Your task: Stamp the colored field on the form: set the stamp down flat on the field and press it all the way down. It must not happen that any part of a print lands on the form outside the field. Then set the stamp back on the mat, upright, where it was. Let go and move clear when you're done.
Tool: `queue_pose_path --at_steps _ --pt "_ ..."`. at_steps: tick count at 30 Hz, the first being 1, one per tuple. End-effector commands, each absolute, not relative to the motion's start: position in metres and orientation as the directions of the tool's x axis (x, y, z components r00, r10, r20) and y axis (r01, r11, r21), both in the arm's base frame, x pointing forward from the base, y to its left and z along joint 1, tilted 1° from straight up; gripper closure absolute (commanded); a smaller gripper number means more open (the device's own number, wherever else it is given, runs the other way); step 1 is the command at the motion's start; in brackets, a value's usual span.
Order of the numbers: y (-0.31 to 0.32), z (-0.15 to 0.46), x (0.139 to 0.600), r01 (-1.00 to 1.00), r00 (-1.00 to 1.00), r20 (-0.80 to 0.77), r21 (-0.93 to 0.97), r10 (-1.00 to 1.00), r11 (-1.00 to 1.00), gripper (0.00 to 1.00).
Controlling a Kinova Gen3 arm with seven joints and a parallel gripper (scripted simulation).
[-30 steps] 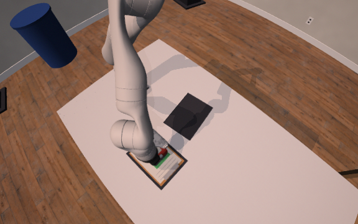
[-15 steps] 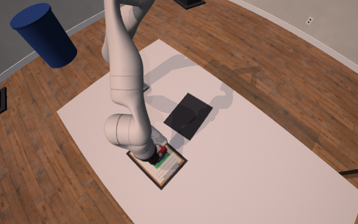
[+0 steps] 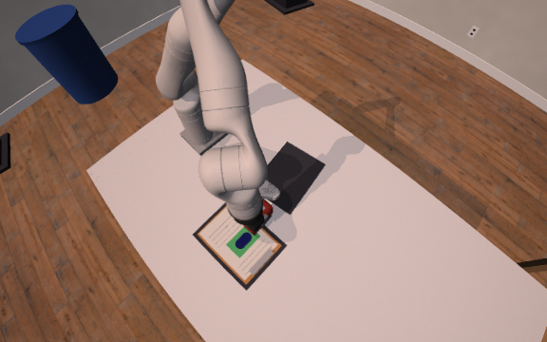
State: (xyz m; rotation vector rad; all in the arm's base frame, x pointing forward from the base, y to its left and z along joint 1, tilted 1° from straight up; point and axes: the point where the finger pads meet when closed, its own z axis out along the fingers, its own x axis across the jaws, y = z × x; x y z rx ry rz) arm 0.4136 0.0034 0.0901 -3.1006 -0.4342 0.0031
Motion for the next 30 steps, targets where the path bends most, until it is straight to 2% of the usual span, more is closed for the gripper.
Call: queue_pose_path --at_steps 1,7,12,30 --pt "0.049 0.095 0.406 0.332 0.943 0.009 -0.010 0.331 -0.943 0.41" --pt "0.134 0.095 0.362 0.406 0.914 0.011 -0.009 0.406 -0.914 0.41" --pt "0.173 0.096 0.331 0.447 0.895 0.012 -0.010 0.447 -0.895 0.41" --pt "0.183 0.095 0.321 0.458 0.889 0.012 -0.010 0.458 -0.889 0.41"
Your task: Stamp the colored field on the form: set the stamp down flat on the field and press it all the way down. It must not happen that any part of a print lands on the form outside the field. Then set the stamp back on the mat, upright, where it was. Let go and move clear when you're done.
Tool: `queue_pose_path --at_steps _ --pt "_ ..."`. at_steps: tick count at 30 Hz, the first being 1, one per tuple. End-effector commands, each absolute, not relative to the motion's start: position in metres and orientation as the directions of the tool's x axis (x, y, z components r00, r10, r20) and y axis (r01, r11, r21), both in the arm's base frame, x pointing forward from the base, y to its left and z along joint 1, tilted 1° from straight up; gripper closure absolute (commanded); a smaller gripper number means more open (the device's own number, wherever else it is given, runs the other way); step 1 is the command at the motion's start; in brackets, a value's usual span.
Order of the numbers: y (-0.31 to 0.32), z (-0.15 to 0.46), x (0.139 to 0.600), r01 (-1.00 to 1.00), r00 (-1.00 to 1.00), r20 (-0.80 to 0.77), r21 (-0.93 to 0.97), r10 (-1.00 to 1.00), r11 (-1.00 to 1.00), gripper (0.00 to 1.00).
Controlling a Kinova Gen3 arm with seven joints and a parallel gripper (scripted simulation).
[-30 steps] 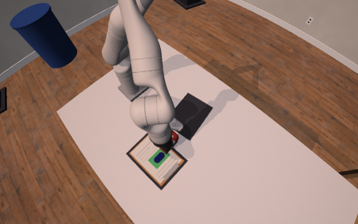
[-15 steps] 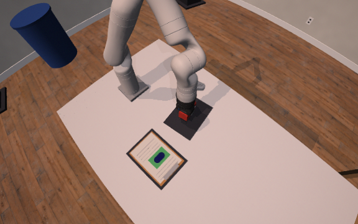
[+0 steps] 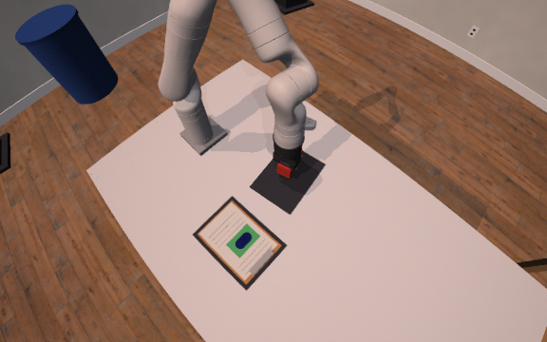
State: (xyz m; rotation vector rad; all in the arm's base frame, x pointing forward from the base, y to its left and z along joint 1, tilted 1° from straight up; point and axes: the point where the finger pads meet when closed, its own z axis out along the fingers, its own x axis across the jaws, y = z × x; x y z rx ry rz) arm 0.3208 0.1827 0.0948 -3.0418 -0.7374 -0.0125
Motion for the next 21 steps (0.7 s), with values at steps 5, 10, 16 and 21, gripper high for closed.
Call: queue_pose_path --at_steps 5,10,16,21 --pt "0.183 0.092 0.321 0.458 0.889 0.012 -0.009 0.458 -0.889 0.41" --pt "0.184 0.083 0.321 0.458 0.889 0.011 -0.009 0.458 -0.889 0.41" --pt "0.184 0.069 0.322 0.458 0.889 0.011 -0.009 0.458 -0.889 0.41" --pt "0.184 0.063 0.322 0.458 0.889 0.011 -0.009 0.458 -0.889 0.41"
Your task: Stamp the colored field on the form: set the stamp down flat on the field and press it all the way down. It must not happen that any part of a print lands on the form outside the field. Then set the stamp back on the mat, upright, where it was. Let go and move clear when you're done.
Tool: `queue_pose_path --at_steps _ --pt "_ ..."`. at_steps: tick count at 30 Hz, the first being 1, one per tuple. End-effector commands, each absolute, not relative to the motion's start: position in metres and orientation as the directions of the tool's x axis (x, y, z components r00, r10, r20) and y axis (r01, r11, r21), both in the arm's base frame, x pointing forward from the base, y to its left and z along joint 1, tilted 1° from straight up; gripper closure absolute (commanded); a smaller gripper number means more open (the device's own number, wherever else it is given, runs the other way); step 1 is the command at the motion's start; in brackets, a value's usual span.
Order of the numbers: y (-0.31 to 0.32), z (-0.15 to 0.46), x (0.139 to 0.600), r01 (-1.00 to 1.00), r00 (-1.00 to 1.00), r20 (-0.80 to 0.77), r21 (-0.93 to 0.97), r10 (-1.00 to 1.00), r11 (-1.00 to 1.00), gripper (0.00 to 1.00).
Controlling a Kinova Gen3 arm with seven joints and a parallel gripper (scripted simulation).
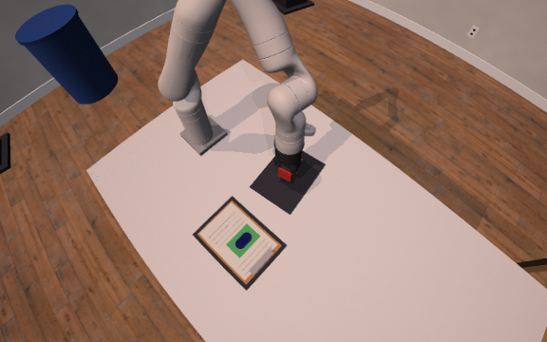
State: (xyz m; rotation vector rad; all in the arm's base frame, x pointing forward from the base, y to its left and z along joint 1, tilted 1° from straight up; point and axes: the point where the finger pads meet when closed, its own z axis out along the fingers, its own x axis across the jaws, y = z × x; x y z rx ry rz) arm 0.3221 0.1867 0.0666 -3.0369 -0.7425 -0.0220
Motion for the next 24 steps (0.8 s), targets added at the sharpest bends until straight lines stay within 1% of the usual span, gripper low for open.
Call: queue_pose_path --at_steps 1,17,18,24 --pt "0.1846 0.0613 0.3220 0.458 0.889 0.011 -0.009 0.458 -0.889 0.41" --pt "0.1848 0.0565 0.3221 0.458 0.889 0.011 -0.009 0.458 -0.889 0.41" --pt "0.1848 0.0565 0.3221 0.458 0.889 0.011 -0.009 0.458 -0.889 0.00" --pt "0.1848 0.0565 0.3221 0.458 0.889 0.011 -0.009 0.458 -0.889 0.00"
